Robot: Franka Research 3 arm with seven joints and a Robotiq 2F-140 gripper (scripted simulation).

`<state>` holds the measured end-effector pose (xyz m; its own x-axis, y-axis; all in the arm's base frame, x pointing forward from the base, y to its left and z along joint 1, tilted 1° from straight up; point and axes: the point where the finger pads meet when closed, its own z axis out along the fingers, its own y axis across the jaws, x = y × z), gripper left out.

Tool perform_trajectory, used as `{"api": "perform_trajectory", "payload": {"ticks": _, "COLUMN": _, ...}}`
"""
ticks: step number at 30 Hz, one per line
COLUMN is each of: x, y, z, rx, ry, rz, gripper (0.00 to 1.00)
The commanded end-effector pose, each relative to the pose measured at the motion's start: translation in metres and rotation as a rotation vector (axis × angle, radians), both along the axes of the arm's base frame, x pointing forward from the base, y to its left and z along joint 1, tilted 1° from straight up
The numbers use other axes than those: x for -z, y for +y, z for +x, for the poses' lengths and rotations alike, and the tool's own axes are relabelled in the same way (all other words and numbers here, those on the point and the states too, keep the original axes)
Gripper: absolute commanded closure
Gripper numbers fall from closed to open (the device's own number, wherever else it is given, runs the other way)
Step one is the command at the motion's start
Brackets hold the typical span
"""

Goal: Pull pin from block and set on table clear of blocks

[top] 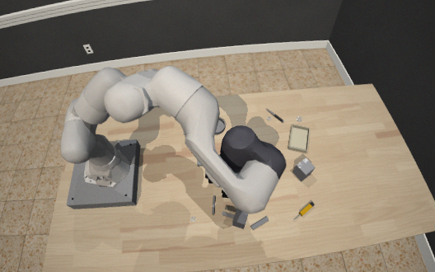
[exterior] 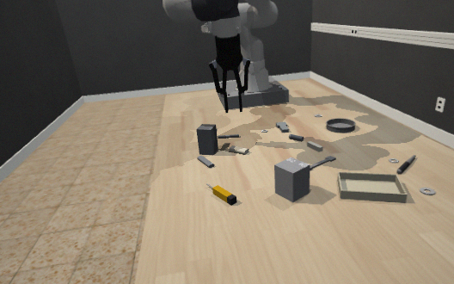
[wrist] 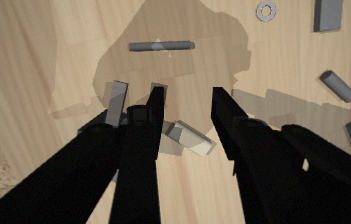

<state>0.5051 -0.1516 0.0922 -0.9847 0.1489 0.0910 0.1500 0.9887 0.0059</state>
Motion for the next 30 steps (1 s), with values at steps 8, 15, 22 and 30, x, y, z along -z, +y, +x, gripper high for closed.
{"api": "perform_trajectory", "payload": {"ticks": 8, "x": -0.002, "y": -0.006, "z": 0.008, "rx": -0.058, "ry": -0.027, "rz": -0.025, "gripper": 0.66}}
{"api": "perform_trajectory", "payload": {"ticks": 15, "x": 0.001, "y": -0.019, "z": 0.018, "rx": -0.068, "ry": -0.056, "rz": -0.079, "gripper": 0.66}}
{"api": "perform_trajectory", "payload": {"ticks": 22, "x": 0.002, "y": -0.036, "z": 0.026, "rx": -0.07, "ry": -0.083, "rz": -0.134, "gripper": 0.66}}
{"api": "perform_trajectory", "payload": {"ticks": 30, "x": 0.001, "y": -0.057, "z": 0.033, "rx": -0.066, "ry": -0.109, "rz": -0.187, "gripper": 0.66}}
